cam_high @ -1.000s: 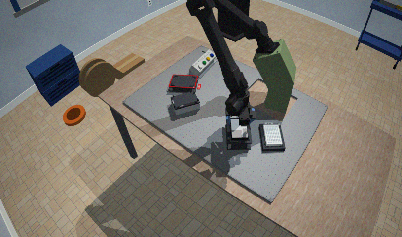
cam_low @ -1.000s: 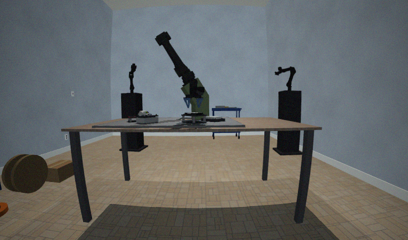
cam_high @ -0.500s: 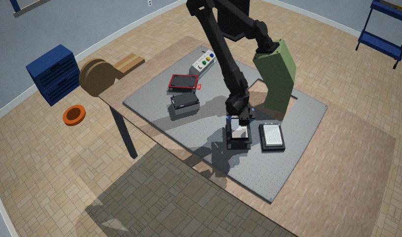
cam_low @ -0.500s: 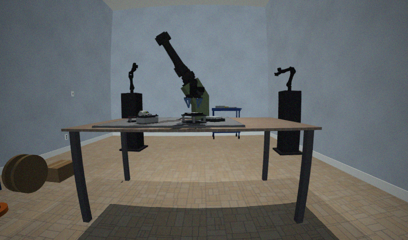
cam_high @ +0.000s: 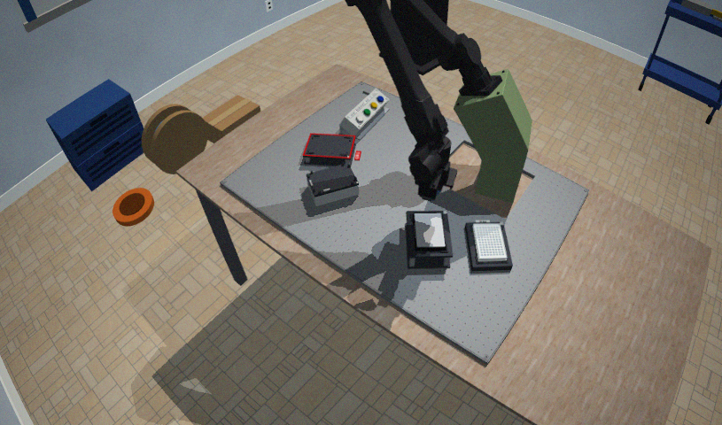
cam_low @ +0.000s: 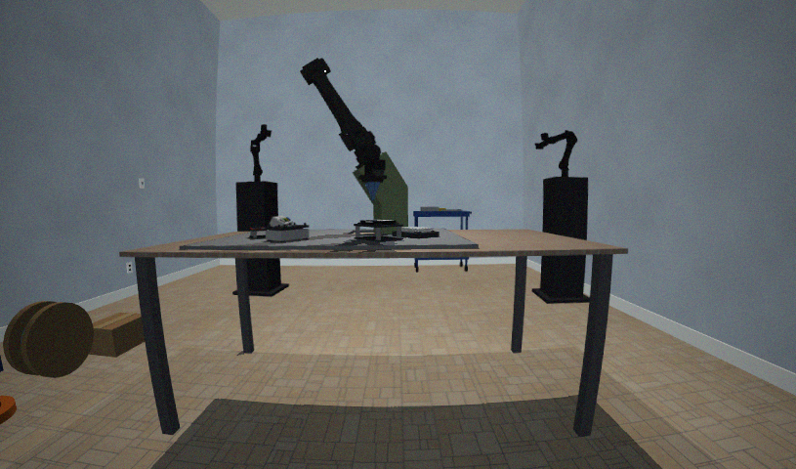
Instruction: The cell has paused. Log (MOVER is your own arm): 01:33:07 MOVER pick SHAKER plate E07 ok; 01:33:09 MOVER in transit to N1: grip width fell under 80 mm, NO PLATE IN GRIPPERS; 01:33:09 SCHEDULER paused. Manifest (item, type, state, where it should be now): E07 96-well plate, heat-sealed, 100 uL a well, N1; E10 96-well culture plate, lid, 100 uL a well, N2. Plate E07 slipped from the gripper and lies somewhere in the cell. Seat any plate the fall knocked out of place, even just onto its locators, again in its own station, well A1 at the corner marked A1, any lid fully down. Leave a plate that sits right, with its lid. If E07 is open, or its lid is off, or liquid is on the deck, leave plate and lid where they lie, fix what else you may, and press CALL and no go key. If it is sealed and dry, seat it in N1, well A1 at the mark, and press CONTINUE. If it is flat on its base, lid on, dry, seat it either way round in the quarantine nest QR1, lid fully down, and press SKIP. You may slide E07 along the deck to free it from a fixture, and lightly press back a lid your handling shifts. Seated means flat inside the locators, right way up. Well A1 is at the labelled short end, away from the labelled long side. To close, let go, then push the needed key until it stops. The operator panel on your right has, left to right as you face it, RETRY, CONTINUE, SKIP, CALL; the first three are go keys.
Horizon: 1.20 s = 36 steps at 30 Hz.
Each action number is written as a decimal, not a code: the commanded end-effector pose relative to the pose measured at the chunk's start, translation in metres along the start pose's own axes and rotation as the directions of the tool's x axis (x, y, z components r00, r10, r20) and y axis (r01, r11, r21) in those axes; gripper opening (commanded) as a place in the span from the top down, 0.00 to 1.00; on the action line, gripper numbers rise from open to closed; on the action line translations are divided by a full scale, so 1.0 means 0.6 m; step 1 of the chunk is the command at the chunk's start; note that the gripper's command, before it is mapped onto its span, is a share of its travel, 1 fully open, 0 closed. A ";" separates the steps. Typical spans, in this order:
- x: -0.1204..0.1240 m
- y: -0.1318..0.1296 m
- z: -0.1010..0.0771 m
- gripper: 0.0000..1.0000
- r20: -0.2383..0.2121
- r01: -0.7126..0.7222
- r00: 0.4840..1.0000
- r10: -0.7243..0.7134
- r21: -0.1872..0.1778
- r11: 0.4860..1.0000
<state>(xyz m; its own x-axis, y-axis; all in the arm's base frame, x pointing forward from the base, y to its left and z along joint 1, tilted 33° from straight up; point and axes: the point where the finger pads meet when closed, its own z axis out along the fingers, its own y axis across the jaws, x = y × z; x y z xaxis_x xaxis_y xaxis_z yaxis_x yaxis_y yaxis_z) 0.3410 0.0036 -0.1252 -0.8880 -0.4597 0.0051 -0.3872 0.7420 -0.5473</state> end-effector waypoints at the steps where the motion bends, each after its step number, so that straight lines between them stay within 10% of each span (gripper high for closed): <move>1: 0.012 0.000 -0.030 1.00 0.016 -0.154 0.988 0.154 0.001 0.988; 15: 0.087 -0.011 -0.093 1.00 0.013 -0.527 0.850 0.527 -0.004 0.850; 36: 0.121 -0.018 -0.118 1.00 0.003 -0.929 0.369 0.929 0.000 0.369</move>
<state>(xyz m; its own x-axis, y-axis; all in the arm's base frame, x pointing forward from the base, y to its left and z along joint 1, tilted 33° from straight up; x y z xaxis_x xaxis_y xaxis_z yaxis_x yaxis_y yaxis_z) 0.2612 -0.0063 -0.0605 -0.7732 0.4213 -0.4740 0.5840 0.7643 -0.2735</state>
